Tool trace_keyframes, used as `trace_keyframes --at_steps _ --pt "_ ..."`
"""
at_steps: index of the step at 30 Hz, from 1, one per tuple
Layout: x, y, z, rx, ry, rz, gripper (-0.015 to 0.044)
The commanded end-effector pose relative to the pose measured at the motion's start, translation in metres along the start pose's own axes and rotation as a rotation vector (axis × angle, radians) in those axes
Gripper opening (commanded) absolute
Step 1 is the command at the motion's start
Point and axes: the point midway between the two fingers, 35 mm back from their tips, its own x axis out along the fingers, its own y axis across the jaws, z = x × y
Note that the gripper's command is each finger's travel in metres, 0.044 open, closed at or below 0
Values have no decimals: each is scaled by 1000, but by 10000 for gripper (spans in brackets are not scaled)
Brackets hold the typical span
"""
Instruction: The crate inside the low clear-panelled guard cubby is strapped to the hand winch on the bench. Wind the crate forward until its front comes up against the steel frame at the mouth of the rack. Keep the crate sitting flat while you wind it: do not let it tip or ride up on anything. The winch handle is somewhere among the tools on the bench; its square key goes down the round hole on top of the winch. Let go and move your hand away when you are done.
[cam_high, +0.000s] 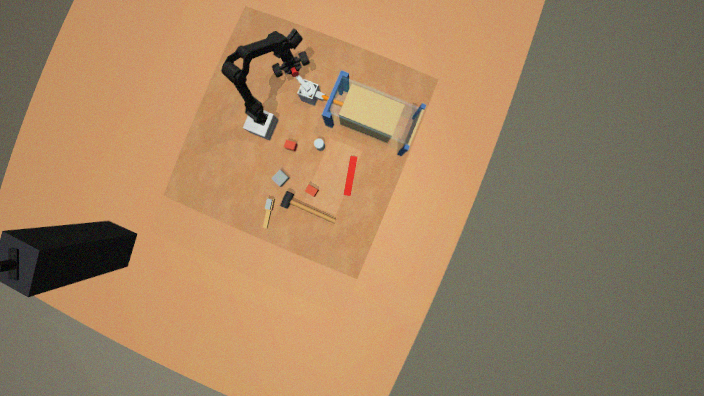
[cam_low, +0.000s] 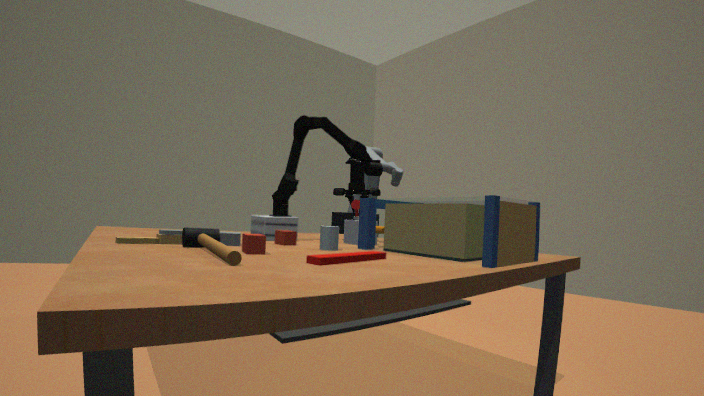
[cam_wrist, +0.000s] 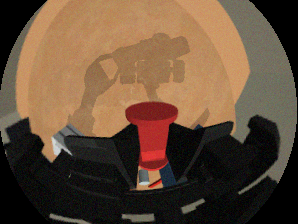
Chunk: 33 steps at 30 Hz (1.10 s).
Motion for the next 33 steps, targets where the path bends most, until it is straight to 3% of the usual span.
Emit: trace_keyframes --at_steps 1,33 --pt "2 15 -5 0 12 36 0" --pt "1 44 -28 0 13 39 0"
